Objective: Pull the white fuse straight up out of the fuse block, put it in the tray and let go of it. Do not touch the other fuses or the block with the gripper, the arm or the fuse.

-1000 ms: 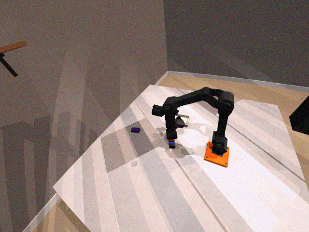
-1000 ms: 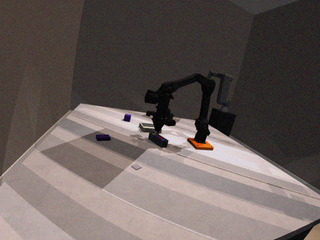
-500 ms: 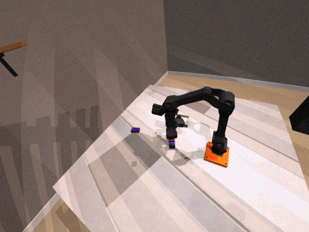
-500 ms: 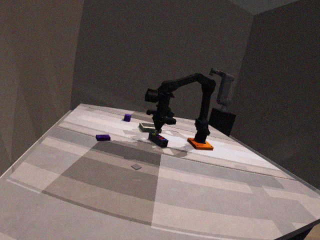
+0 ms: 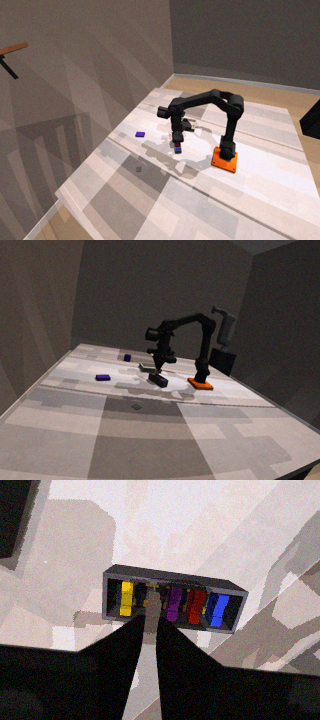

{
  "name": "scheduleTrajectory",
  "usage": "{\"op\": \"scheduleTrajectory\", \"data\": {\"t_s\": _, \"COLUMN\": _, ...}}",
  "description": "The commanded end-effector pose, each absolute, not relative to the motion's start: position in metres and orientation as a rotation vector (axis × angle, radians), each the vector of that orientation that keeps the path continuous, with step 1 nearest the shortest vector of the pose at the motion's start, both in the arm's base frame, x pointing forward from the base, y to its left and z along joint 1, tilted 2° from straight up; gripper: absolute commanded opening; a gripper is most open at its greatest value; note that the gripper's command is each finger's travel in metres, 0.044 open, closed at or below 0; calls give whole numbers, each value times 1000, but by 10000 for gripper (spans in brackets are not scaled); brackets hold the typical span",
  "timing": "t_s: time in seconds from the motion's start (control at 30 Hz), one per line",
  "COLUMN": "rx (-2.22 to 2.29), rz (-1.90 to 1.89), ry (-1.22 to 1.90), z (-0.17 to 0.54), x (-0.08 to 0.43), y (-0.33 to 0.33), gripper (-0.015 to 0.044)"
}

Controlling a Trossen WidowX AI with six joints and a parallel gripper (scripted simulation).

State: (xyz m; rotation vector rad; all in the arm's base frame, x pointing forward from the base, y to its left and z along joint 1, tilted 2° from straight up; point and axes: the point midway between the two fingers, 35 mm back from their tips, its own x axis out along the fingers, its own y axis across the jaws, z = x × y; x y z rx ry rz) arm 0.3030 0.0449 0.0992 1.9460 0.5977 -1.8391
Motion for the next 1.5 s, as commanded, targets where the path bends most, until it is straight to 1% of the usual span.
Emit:
{"op": "scheduleTrajectory", "data": {"t_s": 0.0, "rx": 1946, "rz": -1838, "ry": 590, "z": 104, "x": 303, "y": 44, "gripper": 0}}
{"op": "scheduleTrajectory", "data": {"t_s": 0.53, "rx": 1946, "rz": -1838, "ry": 590, "z": 123, "x": 304, "y": 40, "gripper": 0}}
{"op": "scheduleTrajectory", "data": {"t_s": 1.0, "rx": 1941, "rz": -1837, "ry": 580, "z": 122, "x": 321, "y": -34, "gripper": 0}}
{"op": "scheduleTrajectory", "data": {"t_s": 1.47, "rx": 1936, "rz": -1837, "ry": 572, "z": 120, "x": 320, "y": -116, "gripper": 0}}
